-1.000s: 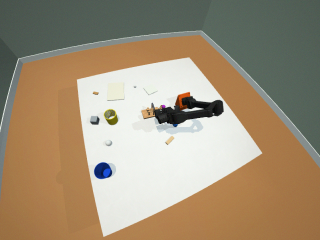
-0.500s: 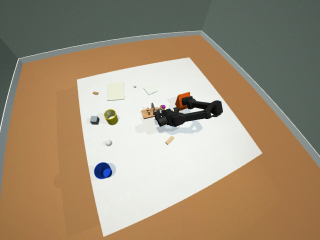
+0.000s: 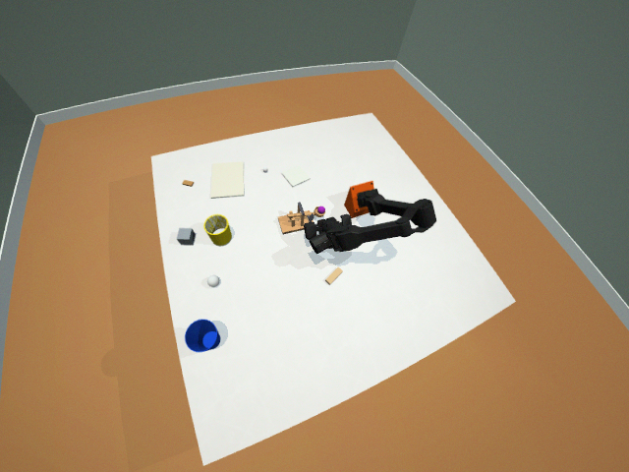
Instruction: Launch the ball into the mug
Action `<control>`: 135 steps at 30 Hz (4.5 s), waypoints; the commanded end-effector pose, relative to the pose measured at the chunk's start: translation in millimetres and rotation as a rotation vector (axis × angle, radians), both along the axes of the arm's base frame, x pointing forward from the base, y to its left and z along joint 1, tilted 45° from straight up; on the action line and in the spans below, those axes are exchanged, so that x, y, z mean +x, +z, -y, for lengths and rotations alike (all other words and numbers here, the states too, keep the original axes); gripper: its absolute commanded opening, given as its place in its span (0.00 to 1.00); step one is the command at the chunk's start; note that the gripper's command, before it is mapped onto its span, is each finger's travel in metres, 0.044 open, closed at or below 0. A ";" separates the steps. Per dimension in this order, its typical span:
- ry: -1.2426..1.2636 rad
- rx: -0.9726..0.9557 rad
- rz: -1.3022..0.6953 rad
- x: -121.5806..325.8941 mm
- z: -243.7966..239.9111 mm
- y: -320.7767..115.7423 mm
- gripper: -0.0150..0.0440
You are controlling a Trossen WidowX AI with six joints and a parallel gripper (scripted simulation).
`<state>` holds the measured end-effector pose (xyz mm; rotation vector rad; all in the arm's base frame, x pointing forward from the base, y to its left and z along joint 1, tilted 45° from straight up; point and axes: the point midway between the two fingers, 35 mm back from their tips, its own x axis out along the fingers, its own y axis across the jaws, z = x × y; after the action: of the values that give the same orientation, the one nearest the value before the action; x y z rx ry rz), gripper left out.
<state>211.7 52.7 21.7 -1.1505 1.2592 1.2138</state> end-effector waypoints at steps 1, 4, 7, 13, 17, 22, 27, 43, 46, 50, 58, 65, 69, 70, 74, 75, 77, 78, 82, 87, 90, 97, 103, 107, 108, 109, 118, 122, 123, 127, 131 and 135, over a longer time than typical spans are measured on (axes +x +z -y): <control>-0.001 0.003 -0.006 -3.0 -5.9 -6.0 0.25; -0.001 0.003 -0.006 -3.6 -7.5 -7.6 0.25; -0.001 0.004 -0.007 -3.6 -19.3 -19.3 0.25; -0.001 0.004 -0.006 -2.7 -20.4 -18.6 0.25; -0.001 0.003 0.000 9.0 -2.4 34.9 0.25; 0.000 0.000 0.005 1.9 24.7 105.6 0.25; -0.008 0.005 0.010 6.8 18.4 91.6 0.30; -0.405 0.144 0.089 81.5 30.1 94.3 1.00; -0.480 0.169 0.102 95.0 34.4 93.9 1.00; -0.588 0.214 0.113 114.1 41.6 94.6 1.00; -0.805 0.312 0.139 156.0 63.6 94.9 1.00; -0.966 0.401 0.182 195.8 94.6 94.0 1.00; -1.066 0.472 0.195 216.5 110.3 93.9 1.00; -1.092 0.492 0.196 221.8 114.3 94.0 1.00; -1.195 0.576 0.201 241.6 131.5 94.0 1.00; -1.220 0.597 0.201 246.3 136.0 94.0 1.00; -1.268 0.637 0.202 255.0 145.3 94.0 1.00; -1.291 0.656 0.203 258.9 149.9 93.9 1.00; -1.379 0.733 0.203 273.6 169.1 93.8 1.00; -1.479 0.835 0.195 289.6 194.7 93.2 1.00; -1.539 0.911 0.182 299.0 212.9 92.3 1.00; -1.648 1.069 0.144 313.0 252.7 89.5 1.00; -1.650 1.073 0.143 313.3 253.7 89.4 1.00; -1.650 1.073 0.143 313.3 253.7 89.4 1.00; -1.650 1.073 0.143 313.3 253.7 89.4 1.00; -1.650 1.073 0.143 313.3 253.7 89.4 1.00; -1.650 1.073 0.143 313.3 253.7 89.4 1.00; -1.649 1.068 0.145 313.0 253.7 89.0 1.00; -1.649 1.068 0.145 313.0 253.7 89.0 1.00; -1.649 1.068 0.145 313.0 253.7 89.0 1.00; -1.649 1.068 0.145 313.0 253.7 89.0 1.00; -1.649 1.068 0.145 313.0 253.7 89.0 1.00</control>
<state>524.8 -201.0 110.7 0.6167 0.7569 0.2808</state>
